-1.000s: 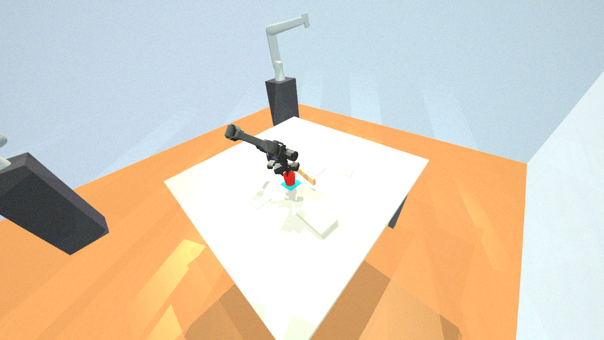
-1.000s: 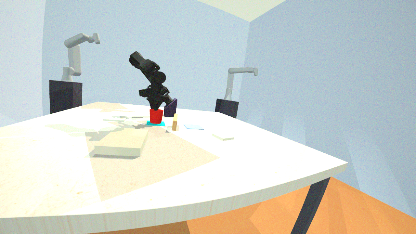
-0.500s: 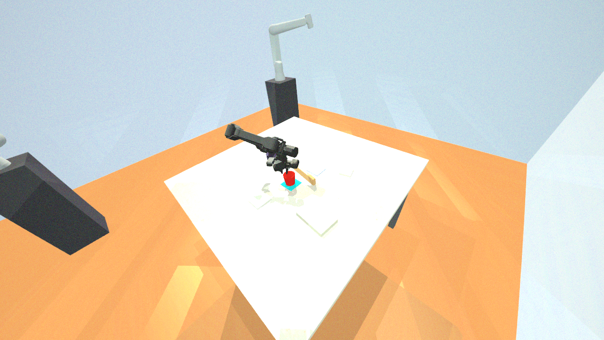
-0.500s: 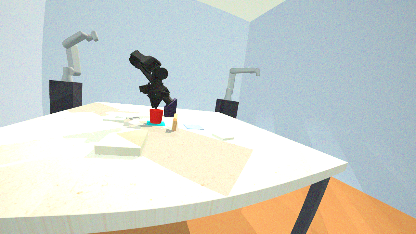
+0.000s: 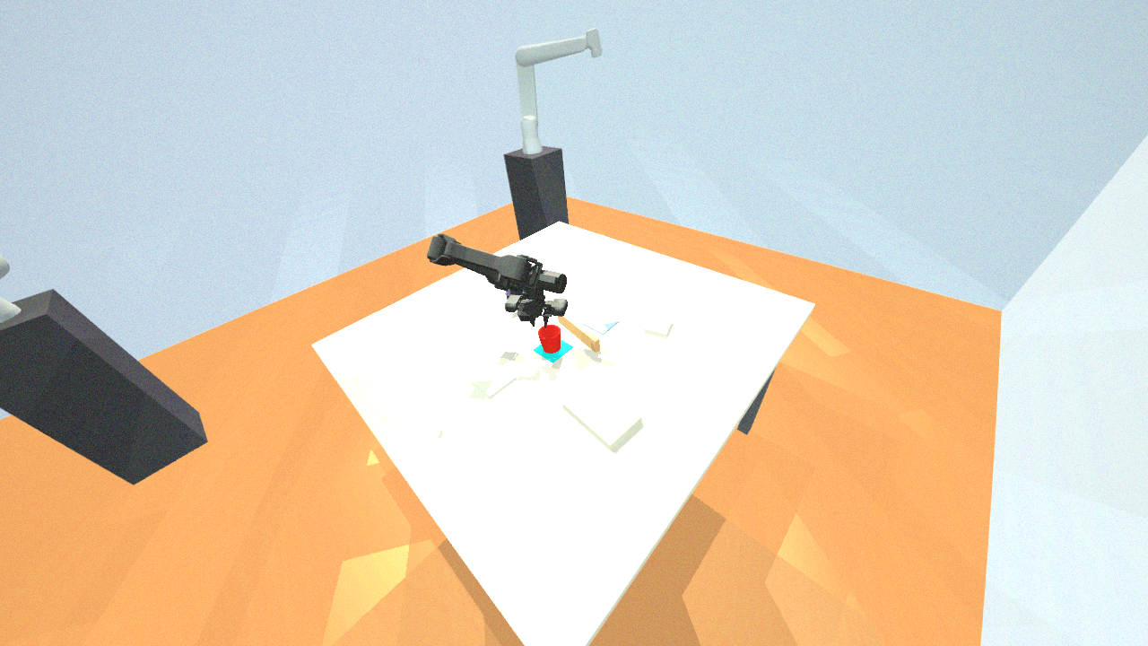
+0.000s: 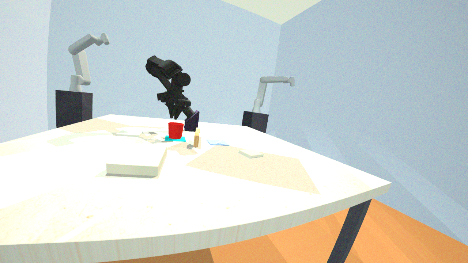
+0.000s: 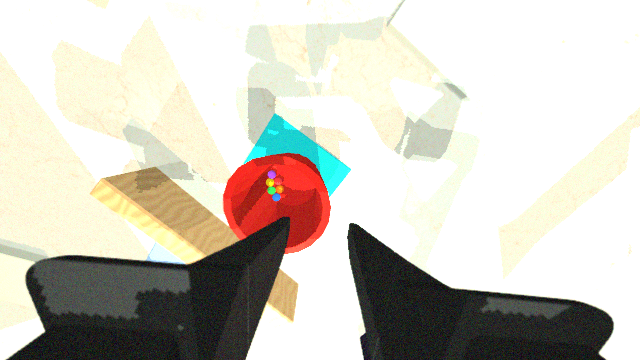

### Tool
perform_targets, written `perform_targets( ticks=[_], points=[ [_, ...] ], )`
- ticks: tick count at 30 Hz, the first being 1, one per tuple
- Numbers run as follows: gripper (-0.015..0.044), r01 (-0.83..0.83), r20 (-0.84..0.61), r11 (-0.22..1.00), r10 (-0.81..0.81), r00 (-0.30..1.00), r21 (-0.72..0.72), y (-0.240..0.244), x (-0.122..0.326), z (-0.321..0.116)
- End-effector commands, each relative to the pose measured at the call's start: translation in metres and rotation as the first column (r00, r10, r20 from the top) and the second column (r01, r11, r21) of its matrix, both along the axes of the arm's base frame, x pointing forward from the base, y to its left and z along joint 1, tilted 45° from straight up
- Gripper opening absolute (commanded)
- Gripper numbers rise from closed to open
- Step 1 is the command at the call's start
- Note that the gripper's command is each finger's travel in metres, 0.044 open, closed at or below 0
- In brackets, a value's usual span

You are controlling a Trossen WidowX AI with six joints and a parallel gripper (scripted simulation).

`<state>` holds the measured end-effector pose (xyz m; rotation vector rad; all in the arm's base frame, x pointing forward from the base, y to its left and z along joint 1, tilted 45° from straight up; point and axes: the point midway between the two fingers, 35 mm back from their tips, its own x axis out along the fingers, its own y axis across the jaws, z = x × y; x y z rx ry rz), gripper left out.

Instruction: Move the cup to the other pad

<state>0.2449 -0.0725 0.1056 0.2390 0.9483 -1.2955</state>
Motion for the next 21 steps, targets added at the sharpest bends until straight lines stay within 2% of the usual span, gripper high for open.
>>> perform_targets(
  ticks=[1,8,21],
  points=[
    [0.0259,0.000,-0.001,1.000,0.000,1.000,0.000,0.000,0.000,0.000],
    [0.0440,0.000,-0.001,1.000,0.000,1.000,0.002,0.004,0.001,0.004],
    [0.0440,0.000,0.003,1.000,0.000,1.000,0.006,0.037,0.002,0.036]
  ],
)
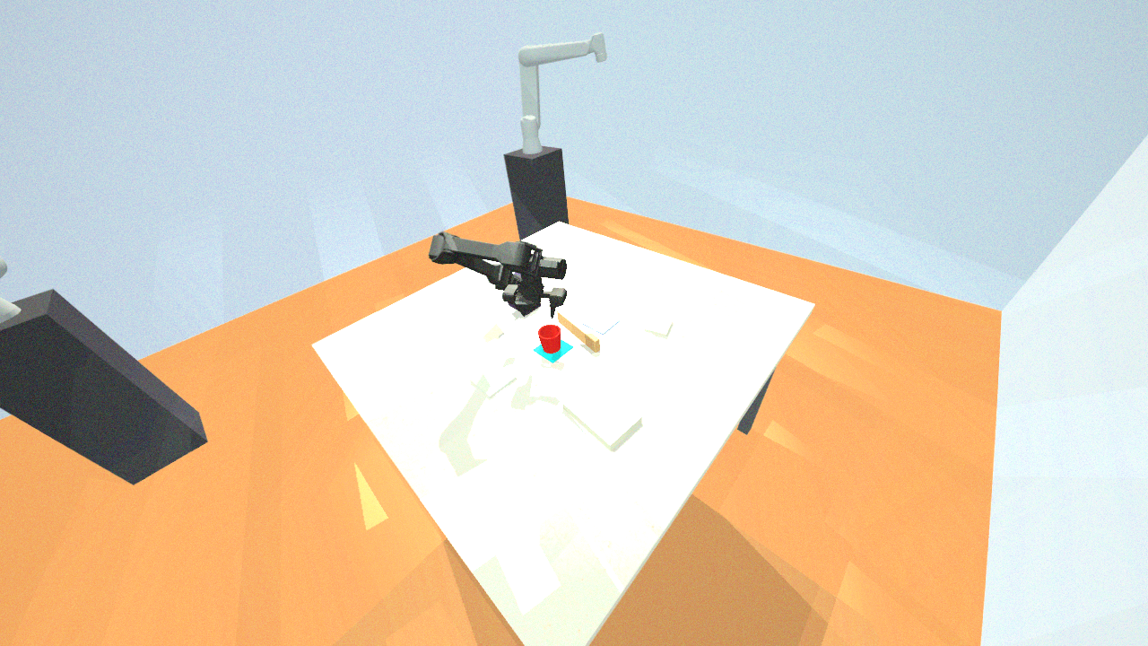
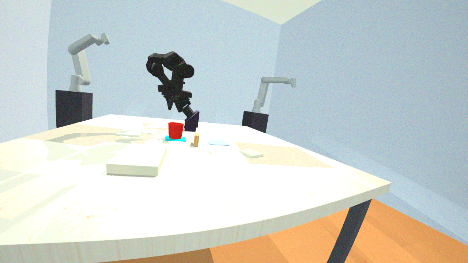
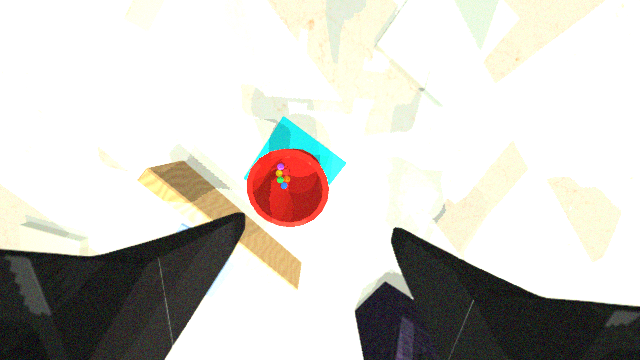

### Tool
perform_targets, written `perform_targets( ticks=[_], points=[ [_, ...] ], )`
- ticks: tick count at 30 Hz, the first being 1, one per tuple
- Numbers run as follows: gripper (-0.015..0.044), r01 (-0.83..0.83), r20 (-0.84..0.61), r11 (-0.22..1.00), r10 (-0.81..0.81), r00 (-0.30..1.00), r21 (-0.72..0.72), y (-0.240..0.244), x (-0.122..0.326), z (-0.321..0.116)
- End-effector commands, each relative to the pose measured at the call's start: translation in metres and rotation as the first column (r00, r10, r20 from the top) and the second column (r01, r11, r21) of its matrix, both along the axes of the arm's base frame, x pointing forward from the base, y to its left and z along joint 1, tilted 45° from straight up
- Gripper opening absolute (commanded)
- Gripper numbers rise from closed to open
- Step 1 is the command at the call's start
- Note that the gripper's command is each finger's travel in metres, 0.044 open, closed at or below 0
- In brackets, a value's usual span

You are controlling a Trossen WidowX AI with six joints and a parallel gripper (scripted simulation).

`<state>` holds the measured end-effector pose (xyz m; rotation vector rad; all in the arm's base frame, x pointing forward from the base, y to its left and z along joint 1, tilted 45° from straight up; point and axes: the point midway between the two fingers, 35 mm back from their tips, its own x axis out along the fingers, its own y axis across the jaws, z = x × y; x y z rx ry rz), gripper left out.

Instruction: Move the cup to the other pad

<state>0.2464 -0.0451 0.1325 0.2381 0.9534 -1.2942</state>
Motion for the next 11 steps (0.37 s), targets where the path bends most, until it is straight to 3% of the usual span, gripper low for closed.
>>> perform_targets(
  ticks=[1,11],
  points=[
    [0.0440,0.002,0.008,1.000,-0.002,1.000,0.003,0.0118,0.0009,0.0113],
    [0.0440,-0.002,0.004,1.000,0.002,1.000,0.000,0.0145,0.0003,0.0149]
  ],
)
